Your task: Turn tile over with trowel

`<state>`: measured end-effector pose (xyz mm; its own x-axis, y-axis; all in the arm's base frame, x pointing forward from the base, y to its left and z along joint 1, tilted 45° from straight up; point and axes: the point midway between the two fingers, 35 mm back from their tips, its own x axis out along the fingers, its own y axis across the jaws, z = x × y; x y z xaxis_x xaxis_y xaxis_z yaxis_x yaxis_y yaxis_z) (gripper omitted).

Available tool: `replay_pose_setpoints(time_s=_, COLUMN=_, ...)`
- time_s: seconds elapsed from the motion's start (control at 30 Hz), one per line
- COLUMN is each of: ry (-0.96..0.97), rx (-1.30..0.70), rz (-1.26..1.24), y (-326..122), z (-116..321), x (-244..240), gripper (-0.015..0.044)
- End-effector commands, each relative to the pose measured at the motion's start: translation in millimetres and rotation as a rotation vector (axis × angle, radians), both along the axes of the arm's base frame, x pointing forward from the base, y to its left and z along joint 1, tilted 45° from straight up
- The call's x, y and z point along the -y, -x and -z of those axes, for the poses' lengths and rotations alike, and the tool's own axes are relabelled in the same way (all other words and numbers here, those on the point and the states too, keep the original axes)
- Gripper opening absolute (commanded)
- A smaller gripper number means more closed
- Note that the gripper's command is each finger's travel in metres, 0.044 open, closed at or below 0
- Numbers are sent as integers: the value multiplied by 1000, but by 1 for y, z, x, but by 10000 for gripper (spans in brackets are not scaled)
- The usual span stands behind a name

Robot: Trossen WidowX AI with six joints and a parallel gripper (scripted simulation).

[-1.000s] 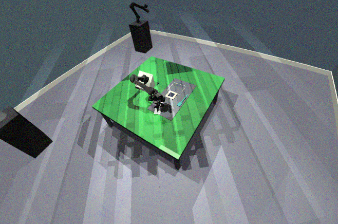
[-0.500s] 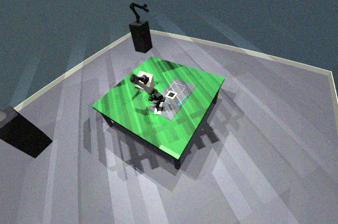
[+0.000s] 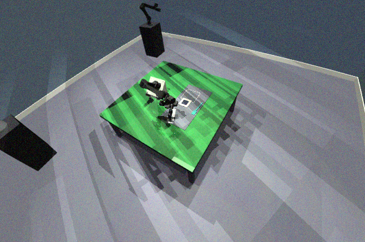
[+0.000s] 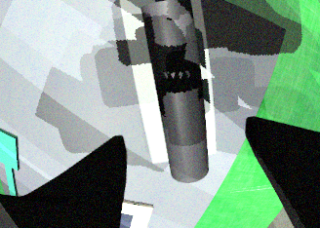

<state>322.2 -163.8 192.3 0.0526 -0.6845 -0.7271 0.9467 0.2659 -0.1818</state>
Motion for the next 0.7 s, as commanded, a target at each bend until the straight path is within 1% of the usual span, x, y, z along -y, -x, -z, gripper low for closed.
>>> replay_pose_setpoints(time_s=0.0, ry=-62, rx=22, rz=-10, y=8, z=7, x=7, gripper=300)
replay_pose_setpoints(time_s=0.33, ry=-257, rx=173, rz=-147, y=22, z=29, x=21, gripper=300)
replay_pose_setpoints(time_s=0.67, ry=-319, rx=365, rz=-362, y=34, z=34, x=30, gripper=300)
